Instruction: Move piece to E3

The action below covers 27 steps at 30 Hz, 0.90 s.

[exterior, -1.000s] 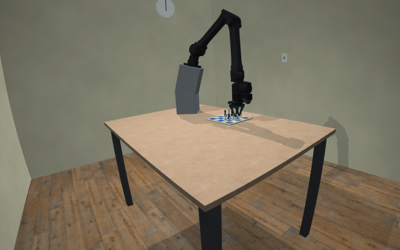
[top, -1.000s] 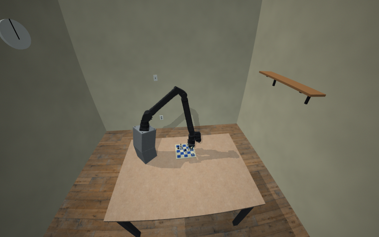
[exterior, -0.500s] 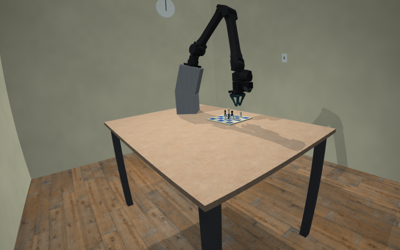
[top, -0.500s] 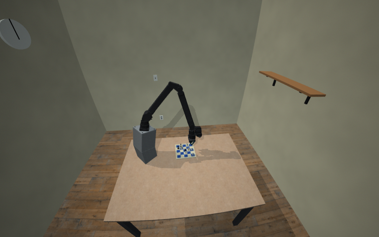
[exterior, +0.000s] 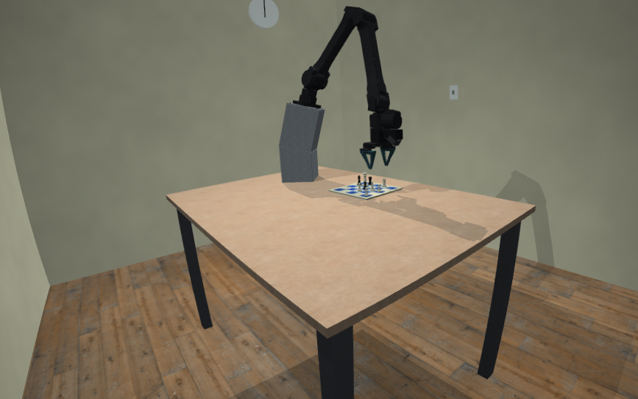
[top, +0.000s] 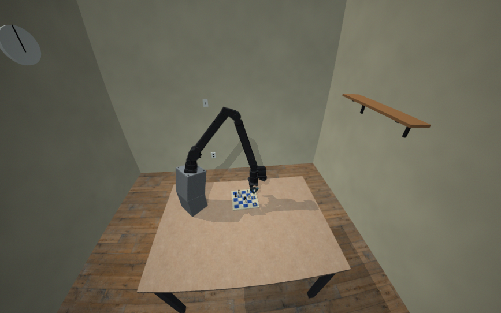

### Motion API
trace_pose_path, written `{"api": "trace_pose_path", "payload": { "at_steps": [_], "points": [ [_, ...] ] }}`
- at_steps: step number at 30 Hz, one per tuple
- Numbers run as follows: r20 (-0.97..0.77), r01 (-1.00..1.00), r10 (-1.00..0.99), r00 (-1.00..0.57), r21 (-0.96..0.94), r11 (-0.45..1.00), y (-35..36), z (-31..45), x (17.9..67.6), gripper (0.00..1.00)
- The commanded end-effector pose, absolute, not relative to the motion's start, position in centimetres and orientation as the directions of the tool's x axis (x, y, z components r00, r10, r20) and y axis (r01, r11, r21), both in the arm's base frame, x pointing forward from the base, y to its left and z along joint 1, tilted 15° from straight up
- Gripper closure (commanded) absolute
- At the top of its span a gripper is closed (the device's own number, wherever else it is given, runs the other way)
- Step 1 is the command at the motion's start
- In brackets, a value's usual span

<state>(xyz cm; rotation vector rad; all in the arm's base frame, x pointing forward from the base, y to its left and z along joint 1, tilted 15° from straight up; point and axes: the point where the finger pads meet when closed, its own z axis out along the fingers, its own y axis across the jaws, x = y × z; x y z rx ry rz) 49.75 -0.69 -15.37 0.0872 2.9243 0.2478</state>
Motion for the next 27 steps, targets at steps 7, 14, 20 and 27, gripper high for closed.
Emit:
{"api": "trace_pose_path", "payload": {
  "at_steps": [7, 14, 20, 27],
  "points": [
    [-0.226, 0.048, 0.087, -0.970, 0.173, 0.984, -1.7, -14.0, 51.1, 0.00],
    [-0.226, 0.048, 0.087, -0.970, 0.173, 0.984, -1.7, -14.0, 51.1, 0.00],
    [-0.222, 0.044, 0.083, -0.972, 0.173, 0.984, -1.8, -13.0, 50.2, 0.00],
    [-0.222, 0.043, 0.082, -0.972, 0.173, 0.984, -2.2, -10.6, 49.6, 0.00]
  ]
}}
